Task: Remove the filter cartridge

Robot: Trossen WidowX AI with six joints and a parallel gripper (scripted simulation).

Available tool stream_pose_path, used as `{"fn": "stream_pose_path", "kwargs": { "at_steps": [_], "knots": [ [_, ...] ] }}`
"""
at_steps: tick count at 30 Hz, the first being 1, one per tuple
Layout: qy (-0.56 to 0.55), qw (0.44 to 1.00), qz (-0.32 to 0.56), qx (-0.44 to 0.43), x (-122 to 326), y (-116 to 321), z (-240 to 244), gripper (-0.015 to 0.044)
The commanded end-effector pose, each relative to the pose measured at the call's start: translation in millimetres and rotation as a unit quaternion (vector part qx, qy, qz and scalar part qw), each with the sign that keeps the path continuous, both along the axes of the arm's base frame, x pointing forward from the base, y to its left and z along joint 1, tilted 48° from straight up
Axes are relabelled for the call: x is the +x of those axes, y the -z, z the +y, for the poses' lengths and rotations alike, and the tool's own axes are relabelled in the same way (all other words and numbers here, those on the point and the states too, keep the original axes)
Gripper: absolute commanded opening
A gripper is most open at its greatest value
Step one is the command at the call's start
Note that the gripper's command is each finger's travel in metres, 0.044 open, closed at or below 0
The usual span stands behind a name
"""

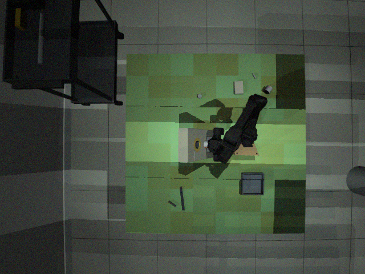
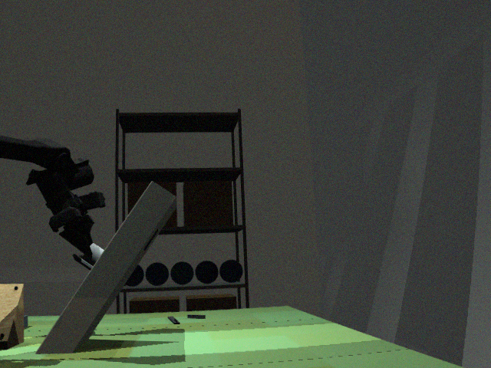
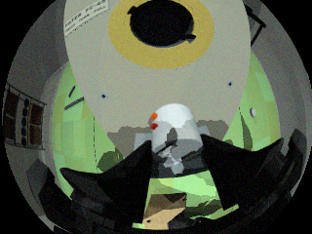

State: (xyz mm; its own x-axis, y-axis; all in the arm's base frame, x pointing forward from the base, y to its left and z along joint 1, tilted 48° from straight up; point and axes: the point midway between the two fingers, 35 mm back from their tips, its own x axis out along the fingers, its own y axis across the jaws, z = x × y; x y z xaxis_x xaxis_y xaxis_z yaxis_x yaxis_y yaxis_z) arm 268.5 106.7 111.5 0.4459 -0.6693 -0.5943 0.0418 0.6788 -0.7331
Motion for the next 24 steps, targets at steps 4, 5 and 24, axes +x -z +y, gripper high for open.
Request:
{"fn": "stream_pose_path", "kwargs": {
  "at_steps": [4,5,24],
  "knots": [
    [0.001,1.0,0.0,0.0,7,-6,6,0.0],
    [0.0,1.0,0.0,0.0,9,-8,8,0.0],
    [-0.069,0.997,0.004,0.022,-24,-67,73,0.0]
  ]
}}
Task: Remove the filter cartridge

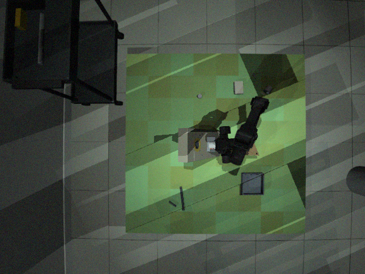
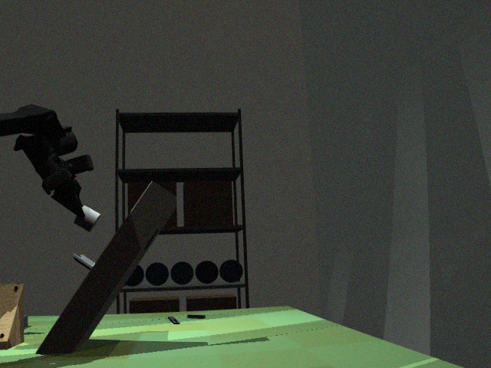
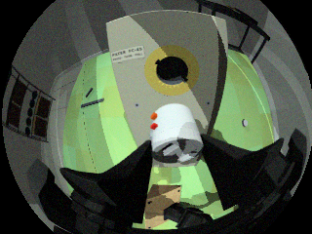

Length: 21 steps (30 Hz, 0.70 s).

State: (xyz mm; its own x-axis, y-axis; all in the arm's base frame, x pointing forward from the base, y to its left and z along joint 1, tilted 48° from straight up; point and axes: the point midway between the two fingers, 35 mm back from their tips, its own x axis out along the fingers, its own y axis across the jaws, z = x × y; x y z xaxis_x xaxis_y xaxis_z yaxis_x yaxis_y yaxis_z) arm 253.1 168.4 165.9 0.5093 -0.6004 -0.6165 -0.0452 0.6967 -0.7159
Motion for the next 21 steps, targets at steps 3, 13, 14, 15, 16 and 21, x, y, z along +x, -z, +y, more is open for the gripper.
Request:
{"fn": "stream_pose_path", "kwargs": {
  "at_steps": [3,13,14,15,16,21],
  "knots": [
    [-0.012,1.0,-0.002,0.01,-9,-12,14,0.0],
    [0.009,1.0,-0.003,0.001,-2,20,40,0.0],
    [0.011,1.0,-0.003,0.0,-2,23,43,0.0],
    [0.013,1.0,-0.003,-0.001,-1,27,45,0.0],
    [0.016,1.0,-0.004,-0.003,-1,30,48,0.0],
    [0.026,1.0,-0.005,-0.008,1,49,59,0.0]
  ]
}}
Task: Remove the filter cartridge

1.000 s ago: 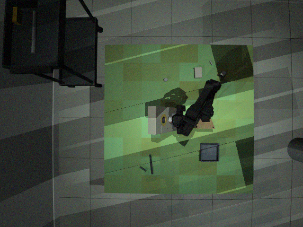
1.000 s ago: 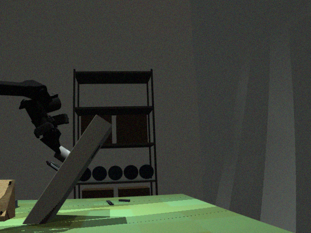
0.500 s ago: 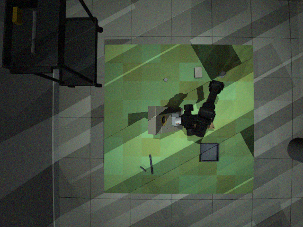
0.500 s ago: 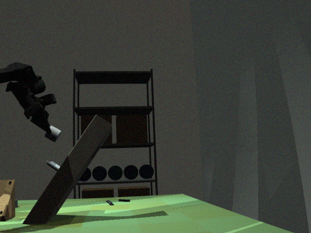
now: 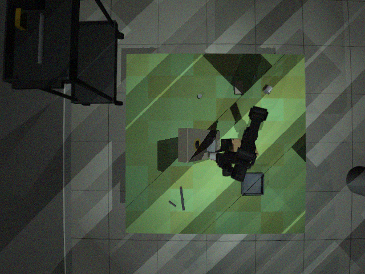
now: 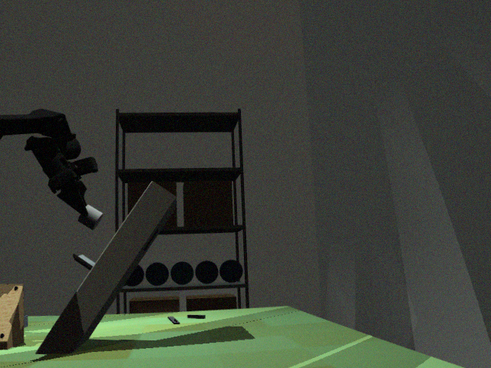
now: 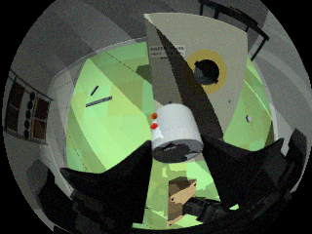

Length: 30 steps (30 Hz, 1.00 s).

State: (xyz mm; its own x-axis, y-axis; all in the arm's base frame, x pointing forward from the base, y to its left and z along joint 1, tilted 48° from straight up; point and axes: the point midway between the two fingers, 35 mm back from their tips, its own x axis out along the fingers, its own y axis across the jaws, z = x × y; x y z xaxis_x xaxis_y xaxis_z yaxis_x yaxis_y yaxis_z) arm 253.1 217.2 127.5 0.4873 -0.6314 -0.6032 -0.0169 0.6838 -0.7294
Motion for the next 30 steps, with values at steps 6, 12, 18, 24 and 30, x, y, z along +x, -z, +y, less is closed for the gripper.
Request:
{"fn": "stream_pose_path", "kwargs": {
  "at_steps": [6,12,18,24,30],
  "knots": [
    [0.002,1.0,0.01,-0.005,-1,18,11,0.0],
    [-0.06,0.992,0.109,-0.002,-23,50,36,0.0],
    [-0.136,0.969,0.206,0.003,-49,80,61,0.0],
    [-0.222,0.929,0.296,0.011,-78,109,86,0.0],
    [-0.314,0.872,0.375,0.02,-110,135,110,0.0]
  ]
}}
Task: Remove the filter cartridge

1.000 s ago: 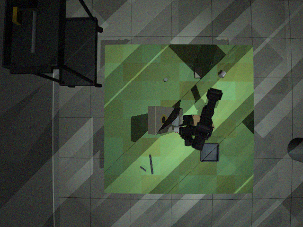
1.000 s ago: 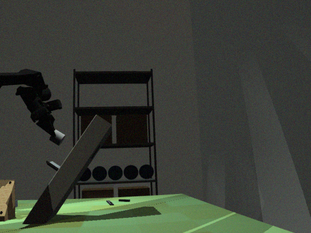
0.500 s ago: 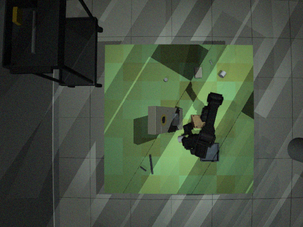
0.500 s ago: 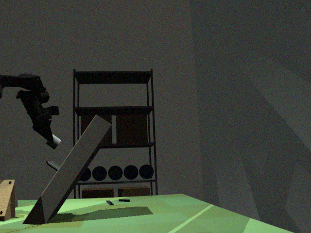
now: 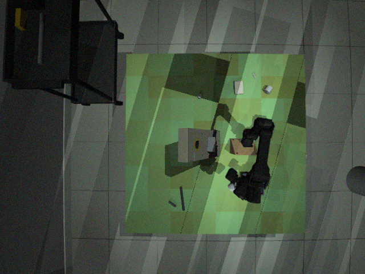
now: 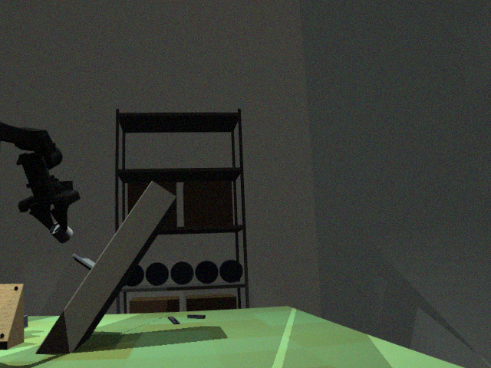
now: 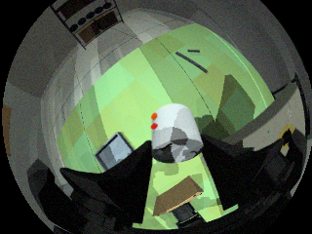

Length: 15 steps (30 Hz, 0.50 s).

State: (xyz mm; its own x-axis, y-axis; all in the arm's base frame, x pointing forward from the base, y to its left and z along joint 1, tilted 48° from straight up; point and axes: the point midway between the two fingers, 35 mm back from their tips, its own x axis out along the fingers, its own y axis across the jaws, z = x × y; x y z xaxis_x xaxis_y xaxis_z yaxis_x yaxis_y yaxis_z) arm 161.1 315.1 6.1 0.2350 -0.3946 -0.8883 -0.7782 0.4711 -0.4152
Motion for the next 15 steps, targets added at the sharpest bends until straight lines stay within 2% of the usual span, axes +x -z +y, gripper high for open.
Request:
{"fn": "stream_pose_path", "kwargs": {
  "at_steps": [1,9,15],
  "knots": [
    [-0.066,0.996,0.059,0.014,-22,17,16,0.0],
    [-0.081,0.994,0.073,0.017,-29,23,18,0.0],
    [-0.117,0.986,0.112,0.023,-61,47,14,0.0]
  ]
}}
